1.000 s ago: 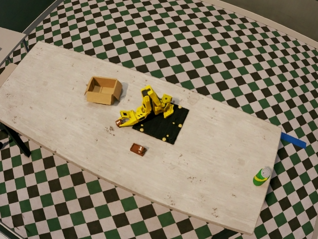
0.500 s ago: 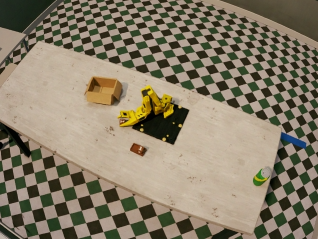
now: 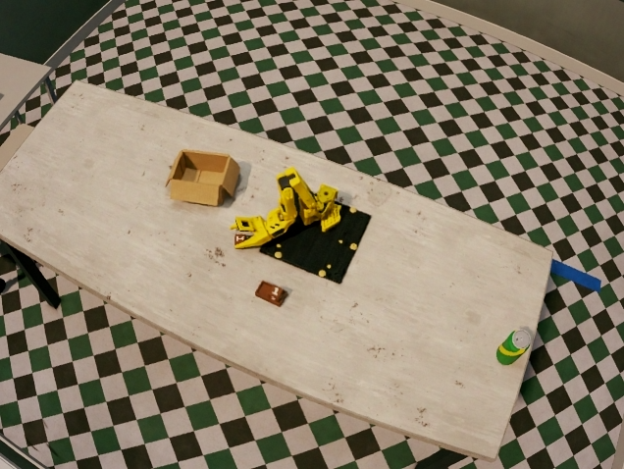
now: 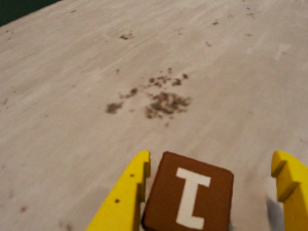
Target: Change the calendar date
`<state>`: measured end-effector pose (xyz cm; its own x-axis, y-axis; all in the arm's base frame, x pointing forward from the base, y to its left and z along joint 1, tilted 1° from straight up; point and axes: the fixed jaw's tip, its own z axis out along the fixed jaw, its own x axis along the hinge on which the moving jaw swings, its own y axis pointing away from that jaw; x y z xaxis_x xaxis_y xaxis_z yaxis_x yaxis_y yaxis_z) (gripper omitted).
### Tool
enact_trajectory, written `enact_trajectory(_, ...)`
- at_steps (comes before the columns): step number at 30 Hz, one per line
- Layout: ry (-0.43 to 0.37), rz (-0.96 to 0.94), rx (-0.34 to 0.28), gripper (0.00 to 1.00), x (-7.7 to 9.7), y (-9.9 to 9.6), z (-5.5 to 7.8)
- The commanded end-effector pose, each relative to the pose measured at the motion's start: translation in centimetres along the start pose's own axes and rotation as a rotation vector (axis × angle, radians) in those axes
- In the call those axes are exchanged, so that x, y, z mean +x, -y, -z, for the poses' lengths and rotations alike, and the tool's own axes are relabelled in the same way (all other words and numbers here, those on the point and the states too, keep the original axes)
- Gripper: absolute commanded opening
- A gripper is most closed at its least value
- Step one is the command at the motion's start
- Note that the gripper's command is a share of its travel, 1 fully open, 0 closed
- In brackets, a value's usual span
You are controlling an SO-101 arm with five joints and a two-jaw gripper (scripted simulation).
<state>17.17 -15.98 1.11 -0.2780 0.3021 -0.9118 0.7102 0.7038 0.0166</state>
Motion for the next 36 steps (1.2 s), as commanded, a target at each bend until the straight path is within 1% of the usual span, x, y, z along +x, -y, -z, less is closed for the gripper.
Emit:
enact_trajectory(1, 0.008, -0.039, 0.005, 0.36, -0.1, 0.1, 0.0)
enact_trajectory(4, 0.013, -0.14, 0.002, 0.36, -0.1, 0.1, 0.3)
enact_trajectory(11, 0.025, -0.503, -0.012, 0.36, -0.3, 0.0, 1.5)
enact_trajectory(13, 0.025, -0.503, -0.012, 0.36, -0.3, 0.0, 1.5)
enact_trajectory(14, 0.032, -0.635, -0.018, 0.36, -0.4, 0.0, 2.0)
enact_trajectory(17, 0.027, -0.723, -0.02, 0.36, -0.5, 0.0, 2.3)
enact_trajectory(36, 0.019, -0.73, -0.019, 0.36, -0.5, 0.0, 2.3)
